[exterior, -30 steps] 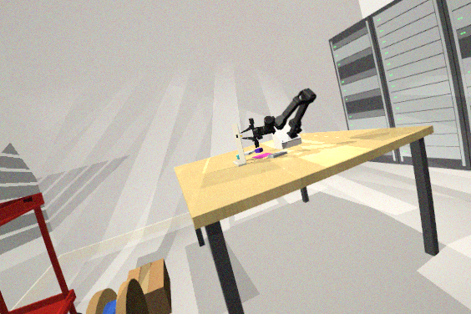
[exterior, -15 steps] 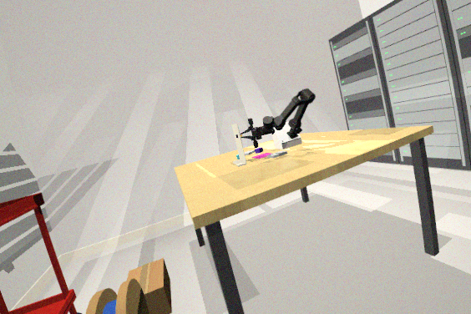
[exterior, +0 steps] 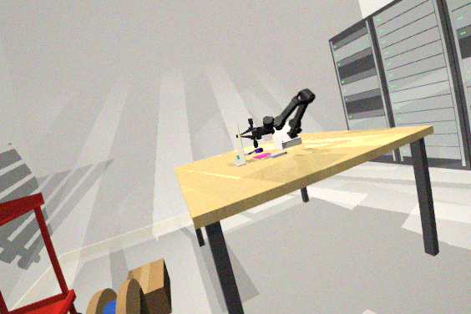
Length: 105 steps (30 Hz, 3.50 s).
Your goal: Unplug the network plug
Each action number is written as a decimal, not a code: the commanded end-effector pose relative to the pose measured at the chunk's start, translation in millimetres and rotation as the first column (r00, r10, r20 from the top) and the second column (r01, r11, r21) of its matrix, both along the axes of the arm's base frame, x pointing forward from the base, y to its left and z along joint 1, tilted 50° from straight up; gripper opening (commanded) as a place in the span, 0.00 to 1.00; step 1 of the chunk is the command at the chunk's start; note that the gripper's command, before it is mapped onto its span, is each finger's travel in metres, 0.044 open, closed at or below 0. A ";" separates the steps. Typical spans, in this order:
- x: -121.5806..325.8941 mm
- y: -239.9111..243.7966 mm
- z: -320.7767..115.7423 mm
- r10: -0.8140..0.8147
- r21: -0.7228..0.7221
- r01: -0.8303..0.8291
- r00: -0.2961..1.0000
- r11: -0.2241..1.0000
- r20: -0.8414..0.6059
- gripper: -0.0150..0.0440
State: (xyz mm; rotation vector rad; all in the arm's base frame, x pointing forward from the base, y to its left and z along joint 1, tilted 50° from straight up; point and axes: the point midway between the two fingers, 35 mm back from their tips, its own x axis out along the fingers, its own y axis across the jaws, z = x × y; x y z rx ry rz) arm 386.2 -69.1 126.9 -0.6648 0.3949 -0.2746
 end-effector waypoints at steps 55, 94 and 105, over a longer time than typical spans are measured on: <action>-28.0 7.1 3.0 0.005 -0.002 -0.005 1.000 1.000 -0.002 0.25; -45.3 11.6 5.0 0.005 -0.002 -0.005 1.000 1.000 -0.003 0.25; -50.0 12.7 5.5 0.005 -0.002 -0.005 1.000 1.000 -0.003 0.25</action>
